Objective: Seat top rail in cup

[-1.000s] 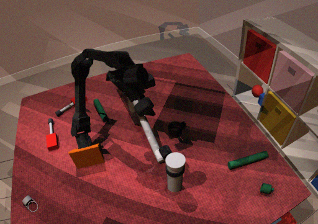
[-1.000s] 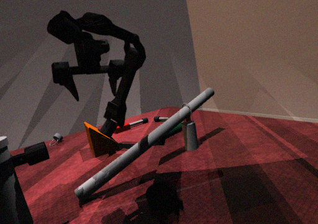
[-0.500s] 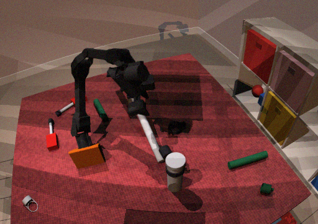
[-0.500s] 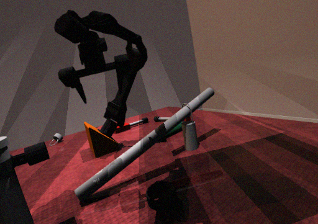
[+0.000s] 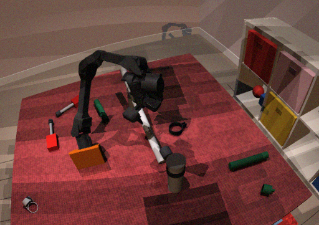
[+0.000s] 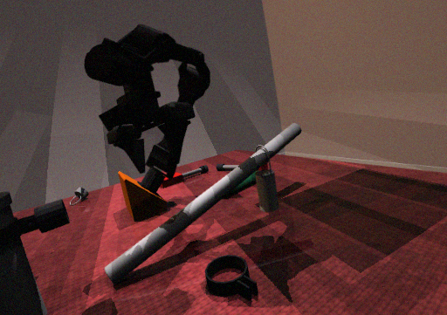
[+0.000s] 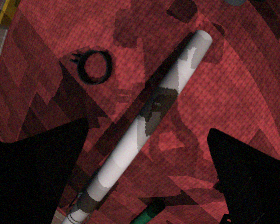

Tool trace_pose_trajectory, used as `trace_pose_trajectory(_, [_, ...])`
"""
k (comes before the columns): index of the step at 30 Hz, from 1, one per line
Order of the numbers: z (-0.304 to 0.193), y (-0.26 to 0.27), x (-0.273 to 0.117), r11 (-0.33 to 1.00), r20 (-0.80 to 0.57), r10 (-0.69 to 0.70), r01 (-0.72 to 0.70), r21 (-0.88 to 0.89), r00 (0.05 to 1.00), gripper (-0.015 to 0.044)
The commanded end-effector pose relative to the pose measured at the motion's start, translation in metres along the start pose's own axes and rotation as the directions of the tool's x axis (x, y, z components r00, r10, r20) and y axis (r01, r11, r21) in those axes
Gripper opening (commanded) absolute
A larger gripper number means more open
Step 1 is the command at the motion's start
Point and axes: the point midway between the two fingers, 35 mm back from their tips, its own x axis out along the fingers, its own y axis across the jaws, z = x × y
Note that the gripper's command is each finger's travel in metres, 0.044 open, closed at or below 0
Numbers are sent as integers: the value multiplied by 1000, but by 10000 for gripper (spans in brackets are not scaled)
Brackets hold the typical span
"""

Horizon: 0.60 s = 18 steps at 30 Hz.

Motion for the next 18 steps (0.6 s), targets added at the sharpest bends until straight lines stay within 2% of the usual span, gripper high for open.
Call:
trace_pose_trajectory(1, [-12, -4, 38, 865, -116, -169, 204, 459, 979, 440])
trace_pose_trajectory(15, [-12, -4, 38, 865, -116, -169, 204, 459, 979, 440])
trace_pose_trajectory(18, [-13, -5, 49, 865, -116, -169, 203, 458, 979, 440])
